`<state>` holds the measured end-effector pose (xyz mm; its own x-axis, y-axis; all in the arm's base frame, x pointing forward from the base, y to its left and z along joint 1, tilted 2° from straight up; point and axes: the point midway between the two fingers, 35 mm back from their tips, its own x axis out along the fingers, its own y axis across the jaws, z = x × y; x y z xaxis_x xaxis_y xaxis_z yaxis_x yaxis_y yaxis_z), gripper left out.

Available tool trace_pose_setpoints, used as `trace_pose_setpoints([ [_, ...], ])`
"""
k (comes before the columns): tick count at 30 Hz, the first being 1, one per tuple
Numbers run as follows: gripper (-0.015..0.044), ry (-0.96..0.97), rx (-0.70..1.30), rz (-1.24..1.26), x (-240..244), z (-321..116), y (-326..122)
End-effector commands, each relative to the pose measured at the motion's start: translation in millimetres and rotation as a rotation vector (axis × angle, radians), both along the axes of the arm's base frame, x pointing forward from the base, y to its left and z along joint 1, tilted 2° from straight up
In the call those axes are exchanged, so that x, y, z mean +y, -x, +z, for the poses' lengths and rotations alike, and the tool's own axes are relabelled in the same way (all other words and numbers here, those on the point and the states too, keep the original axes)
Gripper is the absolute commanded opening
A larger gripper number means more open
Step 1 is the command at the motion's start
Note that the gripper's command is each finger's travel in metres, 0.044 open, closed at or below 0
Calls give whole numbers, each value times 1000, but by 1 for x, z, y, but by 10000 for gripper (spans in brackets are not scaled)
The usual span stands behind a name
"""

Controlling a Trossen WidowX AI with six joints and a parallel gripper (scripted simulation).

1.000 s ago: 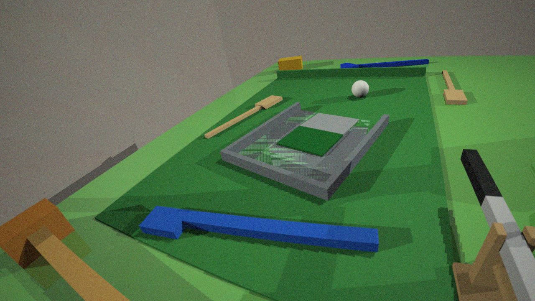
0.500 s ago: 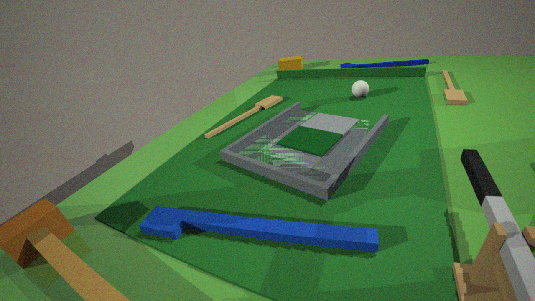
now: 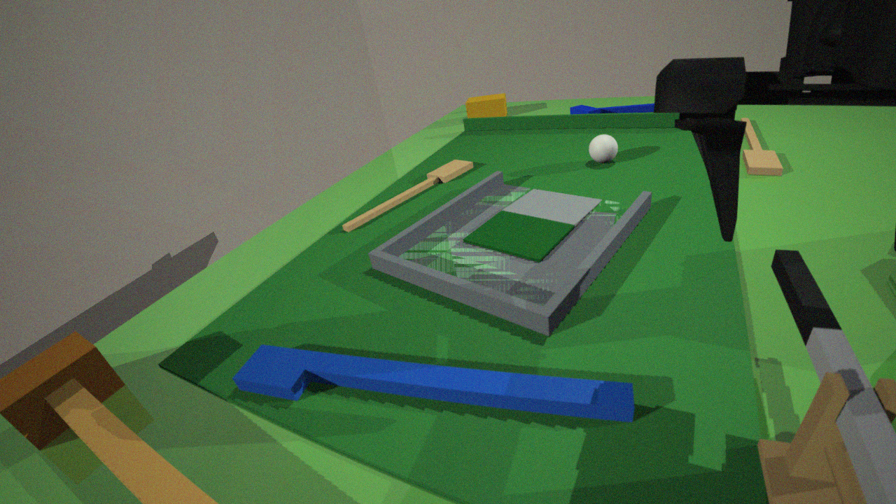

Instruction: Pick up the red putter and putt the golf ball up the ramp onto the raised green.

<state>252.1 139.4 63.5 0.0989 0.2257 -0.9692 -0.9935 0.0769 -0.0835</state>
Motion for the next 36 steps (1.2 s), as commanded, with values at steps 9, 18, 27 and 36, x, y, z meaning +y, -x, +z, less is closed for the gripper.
trace_pose_setpoints([
  [9,440,-13,31,18,-2,-21,1],
  [18,440,-13,31,18,-2,-45,0],
  [27,440,-13,31,18,-3,-53,0],
  [36,440,-13,32,18,-3,-67,-1],
])
